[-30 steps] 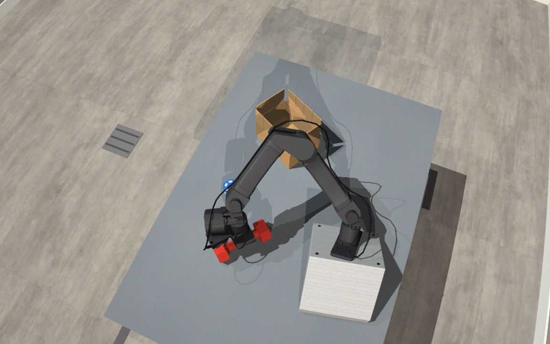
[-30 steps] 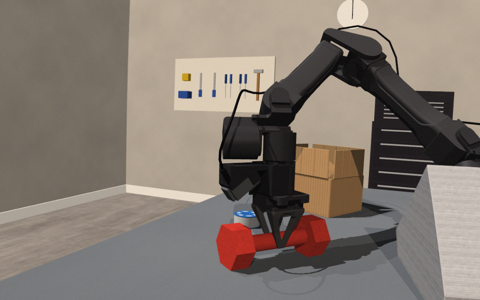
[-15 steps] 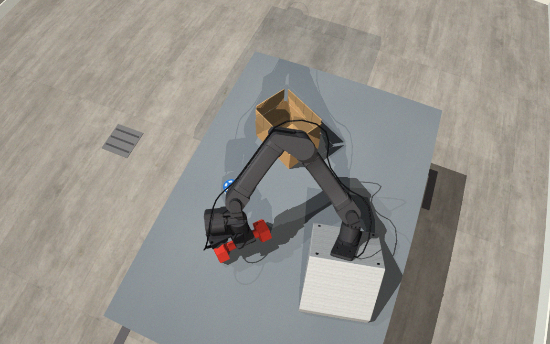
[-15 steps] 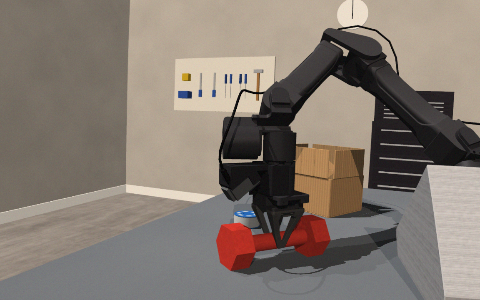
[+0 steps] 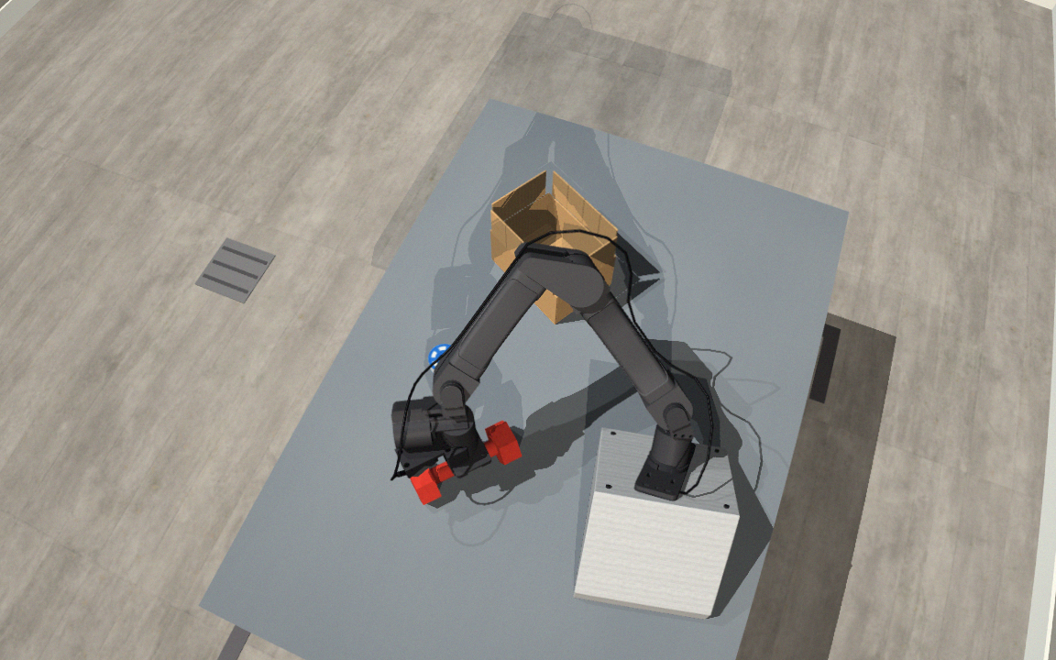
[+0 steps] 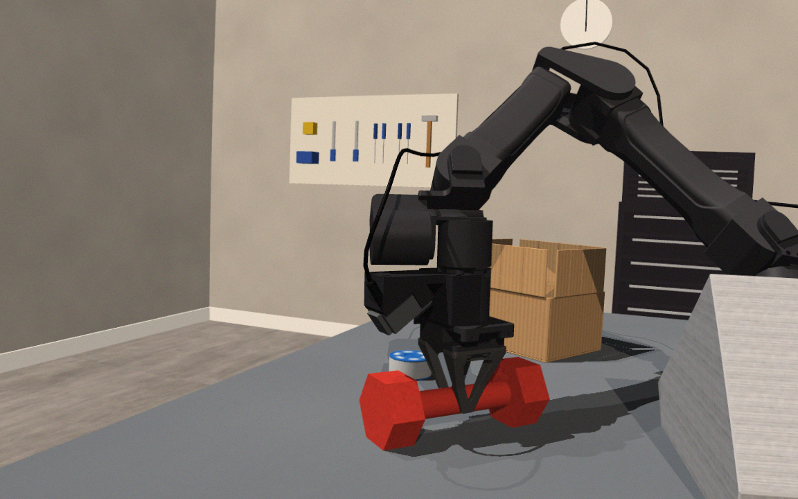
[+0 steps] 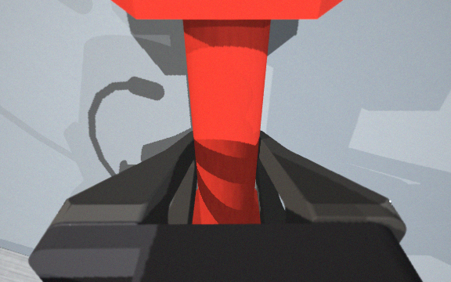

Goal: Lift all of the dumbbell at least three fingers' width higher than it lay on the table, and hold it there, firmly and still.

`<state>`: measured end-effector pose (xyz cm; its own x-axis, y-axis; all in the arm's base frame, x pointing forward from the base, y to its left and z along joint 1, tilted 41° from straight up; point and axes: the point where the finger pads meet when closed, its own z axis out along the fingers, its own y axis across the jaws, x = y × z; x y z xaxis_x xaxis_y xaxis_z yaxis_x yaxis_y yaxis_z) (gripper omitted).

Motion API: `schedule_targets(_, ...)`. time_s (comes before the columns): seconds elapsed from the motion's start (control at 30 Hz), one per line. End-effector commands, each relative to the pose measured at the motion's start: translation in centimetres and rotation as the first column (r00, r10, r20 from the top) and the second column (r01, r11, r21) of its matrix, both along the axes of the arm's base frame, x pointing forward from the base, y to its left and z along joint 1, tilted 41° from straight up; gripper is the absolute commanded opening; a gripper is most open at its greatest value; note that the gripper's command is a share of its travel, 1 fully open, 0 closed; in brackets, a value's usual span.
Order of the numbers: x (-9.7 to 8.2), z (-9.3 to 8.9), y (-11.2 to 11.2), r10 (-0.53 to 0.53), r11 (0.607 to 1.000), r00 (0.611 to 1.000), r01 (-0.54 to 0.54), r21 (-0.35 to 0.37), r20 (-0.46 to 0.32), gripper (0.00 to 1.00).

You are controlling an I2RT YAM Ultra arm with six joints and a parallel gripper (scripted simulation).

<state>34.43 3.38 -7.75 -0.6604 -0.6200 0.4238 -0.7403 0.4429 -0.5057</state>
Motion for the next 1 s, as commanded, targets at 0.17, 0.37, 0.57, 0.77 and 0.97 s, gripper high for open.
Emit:
schedule_targets(0.17, 0.6, 0.6, 1.2, 0.019, 1.000, 0.999, -0.020, 0.024, 0.038, 0.00)
schedule_targets(0.37, 1.0, 1.3, 1.7, 0.016, 0.999, 0.999, -0.017, 0.029, 0.043, 0.00)
schedule_targets(0.57, 1.0, 1.9, 2.2, 0.016, 0.999, 0.999, -0.017, 0.033, 0.046, 0.00)
schedule_targets(0.77, 0.8, 2.7, 2.9, 0.015, 0.999, 0.999, -0.017, 0.034, 0.045, 0.00)
schedule_targets(0.97, 0.6, 3.3, 3.4, 0.015, 0.999, 0.999, -0.017, 0.034, 0.045, 0.00)
